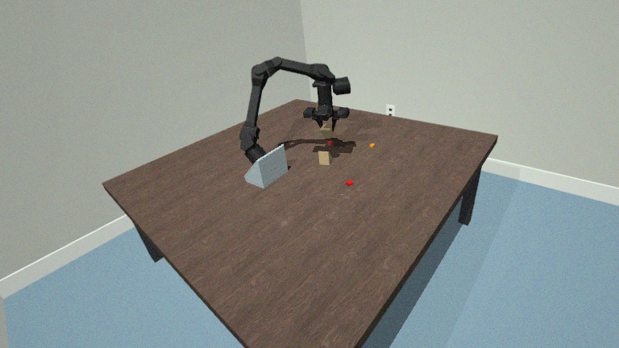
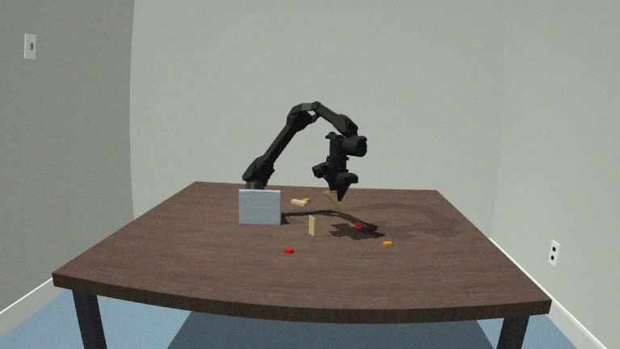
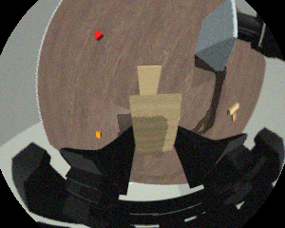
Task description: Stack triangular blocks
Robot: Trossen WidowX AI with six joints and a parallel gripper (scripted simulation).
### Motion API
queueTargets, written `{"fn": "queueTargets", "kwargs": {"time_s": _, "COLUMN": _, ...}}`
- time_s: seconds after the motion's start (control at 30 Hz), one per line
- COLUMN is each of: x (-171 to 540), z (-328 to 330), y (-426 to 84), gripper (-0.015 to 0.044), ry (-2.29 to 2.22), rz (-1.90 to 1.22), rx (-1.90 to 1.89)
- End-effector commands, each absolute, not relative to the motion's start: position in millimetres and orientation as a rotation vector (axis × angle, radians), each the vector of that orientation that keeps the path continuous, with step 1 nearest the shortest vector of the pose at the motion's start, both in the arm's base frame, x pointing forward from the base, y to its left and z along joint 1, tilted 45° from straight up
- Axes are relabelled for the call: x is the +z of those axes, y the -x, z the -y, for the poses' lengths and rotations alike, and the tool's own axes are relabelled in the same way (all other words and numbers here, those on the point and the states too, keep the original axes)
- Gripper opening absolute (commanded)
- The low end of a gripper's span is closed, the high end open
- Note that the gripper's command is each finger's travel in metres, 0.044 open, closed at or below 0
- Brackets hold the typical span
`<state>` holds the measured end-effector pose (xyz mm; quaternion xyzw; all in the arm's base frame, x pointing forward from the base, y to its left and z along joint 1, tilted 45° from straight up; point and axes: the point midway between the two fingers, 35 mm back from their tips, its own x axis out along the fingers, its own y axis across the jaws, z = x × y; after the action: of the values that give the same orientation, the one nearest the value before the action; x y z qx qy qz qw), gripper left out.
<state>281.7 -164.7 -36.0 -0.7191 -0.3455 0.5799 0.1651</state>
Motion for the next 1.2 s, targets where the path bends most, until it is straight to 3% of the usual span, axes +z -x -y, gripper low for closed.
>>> {"fn": "queueTargets", "kwargs": {"time_s": 0.0, "x": -49, "z": 153, "y": -276, "gripper": 0.0000, "ry": 2.042, "rz": 0.986, "rx": 1.650}}
{"fn": "queueTargets", "kwargs": {"time_s": 1.17, "x": -83, "z": 128, "y": -258, "gripper": 0.0000, "ry": 2.042, "rz": 0.985, "rx": 1.643}}
